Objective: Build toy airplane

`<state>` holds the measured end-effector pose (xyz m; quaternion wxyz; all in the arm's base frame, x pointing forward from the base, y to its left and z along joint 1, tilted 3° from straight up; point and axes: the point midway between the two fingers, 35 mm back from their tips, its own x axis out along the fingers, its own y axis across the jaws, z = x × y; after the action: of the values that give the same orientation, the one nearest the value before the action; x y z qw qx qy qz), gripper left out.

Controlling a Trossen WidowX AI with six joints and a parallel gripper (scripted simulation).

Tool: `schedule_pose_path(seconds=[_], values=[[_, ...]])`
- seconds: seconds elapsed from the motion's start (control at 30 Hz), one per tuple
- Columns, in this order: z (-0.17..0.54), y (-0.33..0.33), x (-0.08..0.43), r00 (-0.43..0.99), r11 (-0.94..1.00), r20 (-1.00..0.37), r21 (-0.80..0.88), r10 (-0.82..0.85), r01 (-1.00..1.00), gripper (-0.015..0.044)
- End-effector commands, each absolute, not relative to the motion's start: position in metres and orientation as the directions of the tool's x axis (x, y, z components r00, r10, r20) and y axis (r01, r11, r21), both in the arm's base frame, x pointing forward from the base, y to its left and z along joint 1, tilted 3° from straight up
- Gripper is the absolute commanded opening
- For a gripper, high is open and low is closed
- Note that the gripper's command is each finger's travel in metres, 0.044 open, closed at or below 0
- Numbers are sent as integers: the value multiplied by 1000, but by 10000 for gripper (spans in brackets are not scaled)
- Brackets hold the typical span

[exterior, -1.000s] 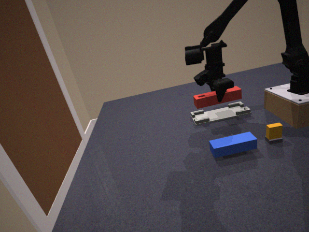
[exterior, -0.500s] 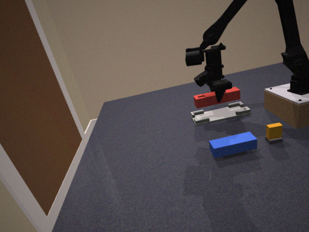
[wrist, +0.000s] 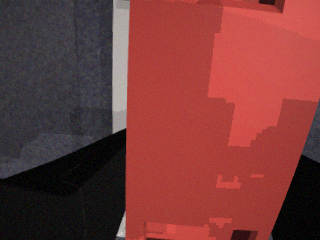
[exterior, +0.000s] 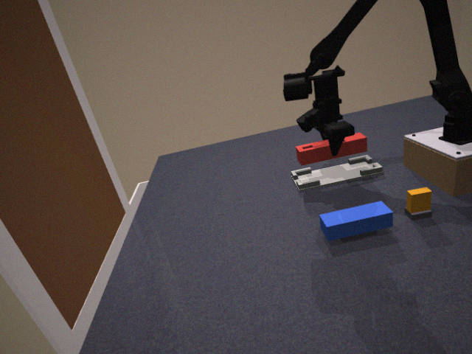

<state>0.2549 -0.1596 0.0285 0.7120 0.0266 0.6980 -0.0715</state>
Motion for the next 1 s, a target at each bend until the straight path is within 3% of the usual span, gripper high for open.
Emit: schedule_pose_path(seconds=[0.0,0.97], values=[[28,-160,255,16,989,-998,-64,-67,135,195],[-5,-163,256,15,989,-998,-64,-67,135,195]])
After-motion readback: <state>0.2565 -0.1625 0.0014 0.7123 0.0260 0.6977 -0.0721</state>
